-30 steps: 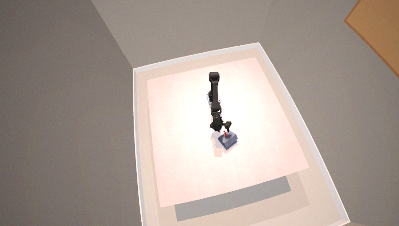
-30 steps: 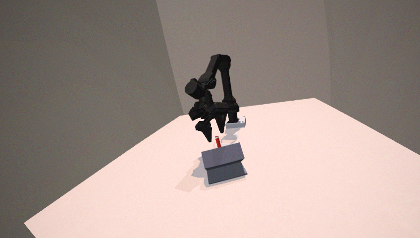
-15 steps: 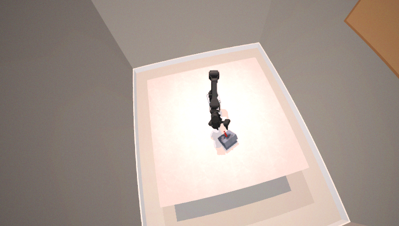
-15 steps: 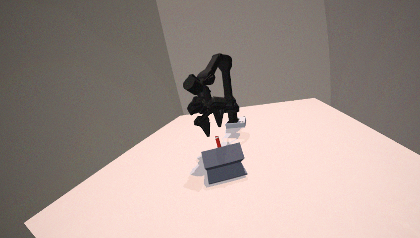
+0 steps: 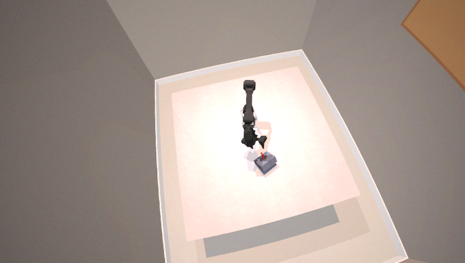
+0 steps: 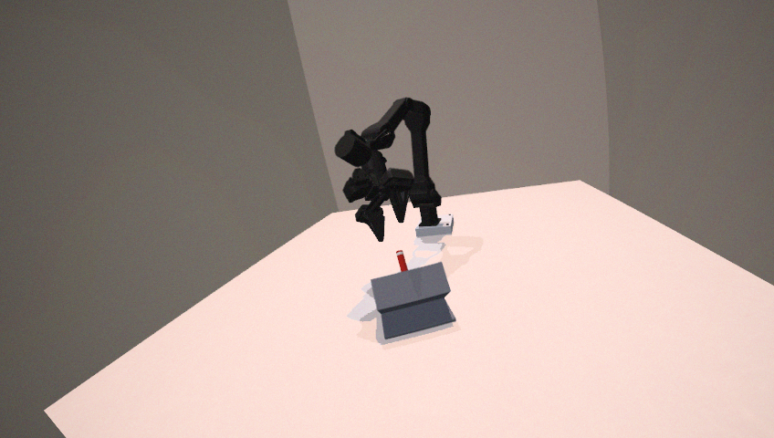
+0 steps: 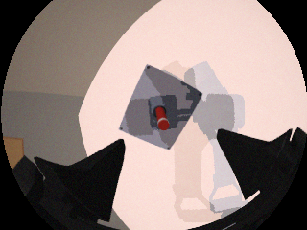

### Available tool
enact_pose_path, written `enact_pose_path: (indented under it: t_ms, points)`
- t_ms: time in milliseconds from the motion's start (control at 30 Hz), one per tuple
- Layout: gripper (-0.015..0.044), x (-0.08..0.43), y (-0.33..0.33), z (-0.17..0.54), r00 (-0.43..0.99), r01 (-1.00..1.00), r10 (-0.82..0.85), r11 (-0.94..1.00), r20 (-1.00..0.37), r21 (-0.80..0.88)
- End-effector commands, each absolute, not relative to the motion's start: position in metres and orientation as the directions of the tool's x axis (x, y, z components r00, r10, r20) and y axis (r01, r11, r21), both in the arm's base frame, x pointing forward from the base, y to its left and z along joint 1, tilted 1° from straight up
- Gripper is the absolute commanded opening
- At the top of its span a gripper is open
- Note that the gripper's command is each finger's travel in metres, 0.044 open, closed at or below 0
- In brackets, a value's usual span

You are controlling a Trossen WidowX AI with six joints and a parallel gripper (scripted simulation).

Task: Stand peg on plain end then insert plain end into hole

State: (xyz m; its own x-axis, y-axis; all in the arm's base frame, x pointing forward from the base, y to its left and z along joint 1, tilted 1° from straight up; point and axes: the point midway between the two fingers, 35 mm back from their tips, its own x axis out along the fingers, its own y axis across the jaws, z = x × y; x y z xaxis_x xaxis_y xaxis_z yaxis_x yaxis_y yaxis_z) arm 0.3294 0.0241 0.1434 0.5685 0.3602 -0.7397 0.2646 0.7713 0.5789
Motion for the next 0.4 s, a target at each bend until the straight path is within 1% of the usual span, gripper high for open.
enact_pose_path:
  t_ms: [0,367]
  points:
    - [0.044,0.3248,0.0212,0.1501,0.573,0.256,0.363,0.773,-0.735,0.581]
    - [0.044,0.3169,0.016,0.1589,0.573,0.256,0.362,0.773,-0.735,0.58]
